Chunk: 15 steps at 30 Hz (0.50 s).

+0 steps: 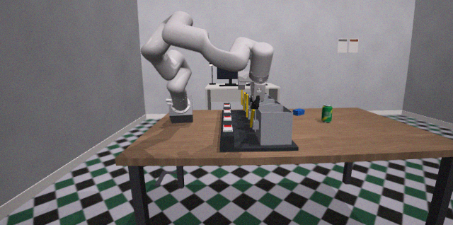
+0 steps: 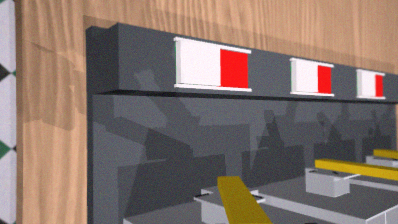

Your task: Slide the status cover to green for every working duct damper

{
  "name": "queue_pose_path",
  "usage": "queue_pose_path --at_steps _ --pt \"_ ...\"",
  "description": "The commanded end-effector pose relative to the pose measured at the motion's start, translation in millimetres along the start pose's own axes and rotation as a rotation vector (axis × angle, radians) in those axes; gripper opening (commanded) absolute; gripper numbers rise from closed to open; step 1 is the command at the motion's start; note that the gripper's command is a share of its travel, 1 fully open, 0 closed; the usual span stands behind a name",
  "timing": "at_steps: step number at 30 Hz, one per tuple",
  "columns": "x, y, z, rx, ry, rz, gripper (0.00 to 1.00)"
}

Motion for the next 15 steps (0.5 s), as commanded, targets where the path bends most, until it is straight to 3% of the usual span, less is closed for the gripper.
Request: queue_pose_path --at_steps 1,6,9,15 --pt "0 0 -2 0.001 -0.003 0.000 0.39" --pt "-6 12 0 0.043 -0.002 0.001 0.39" --pt "-24 51 6 0.169 -0.016 0.000 0.39" --pt "-45 98 14 0.325 -0.042 0.000 0.39"
Point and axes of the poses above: the point where the finger pads meet when closed, its own z axis out along the fingers, its own y axis across the jaws, x = y × z, the point moved 10 cm from there along -z, back along the fingers, and after that the axes turned 6 degrees about z, right-handed, at the moved point
